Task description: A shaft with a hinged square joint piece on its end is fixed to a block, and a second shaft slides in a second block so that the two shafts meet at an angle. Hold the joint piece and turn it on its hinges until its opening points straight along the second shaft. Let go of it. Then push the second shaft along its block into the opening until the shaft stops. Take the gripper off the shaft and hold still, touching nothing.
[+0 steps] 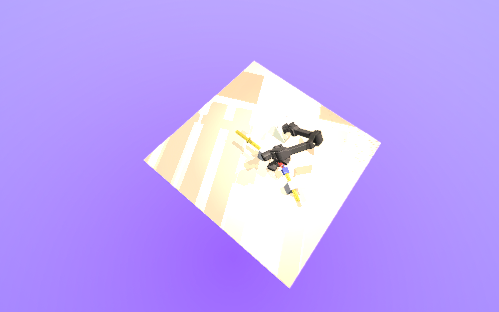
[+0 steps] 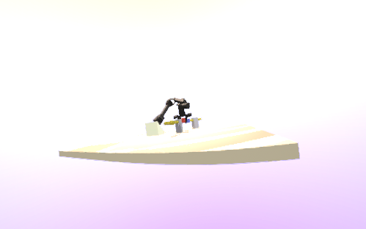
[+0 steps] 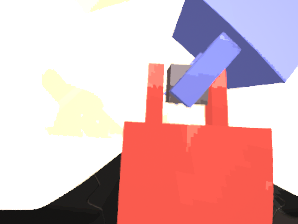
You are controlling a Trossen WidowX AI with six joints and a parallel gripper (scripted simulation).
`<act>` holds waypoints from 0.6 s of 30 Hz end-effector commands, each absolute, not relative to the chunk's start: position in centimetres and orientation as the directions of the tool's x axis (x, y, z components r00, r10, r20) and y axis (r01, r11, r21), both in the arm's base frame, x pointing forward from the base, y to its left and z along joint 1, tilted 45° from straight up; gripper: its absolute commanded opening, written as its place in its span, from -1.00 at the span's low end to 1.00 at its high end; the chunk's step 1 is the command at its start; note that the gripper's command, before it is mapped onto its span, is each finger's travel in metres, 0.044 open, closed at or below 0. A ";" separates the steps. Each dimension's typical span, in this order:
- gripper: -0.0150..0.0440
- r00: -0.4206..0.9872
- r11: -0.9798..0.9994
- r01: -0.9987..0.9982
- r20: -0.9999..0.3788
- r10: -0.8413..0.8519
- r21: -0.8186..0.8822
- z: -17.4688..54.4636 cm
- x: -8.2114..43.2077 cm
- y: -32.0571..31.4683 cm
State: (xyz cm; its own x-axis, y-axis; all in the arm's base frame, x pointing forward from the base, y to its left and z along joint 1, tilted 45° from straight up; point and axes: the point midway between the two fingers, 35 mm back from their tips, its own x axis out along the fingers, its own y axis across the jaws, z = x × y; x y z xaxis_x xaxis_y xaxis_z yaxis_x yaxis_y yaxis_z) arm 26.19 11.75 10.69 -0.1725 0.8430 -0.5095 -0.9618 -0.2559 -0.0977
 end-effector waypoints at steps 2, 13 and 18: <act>-0.31 -0.172 -0.256 -0.962 -0.510 0.843 -0.098 10.7 26.2 11.8; 0.45 -0.172 -0.256 -0.962 -0.510 0.843 -0.098 10.7 26.2 11.8; 0.90 -0.172 -0.256 -0.962 -0.510 0.843 -0.098 10.7 26.2 11.8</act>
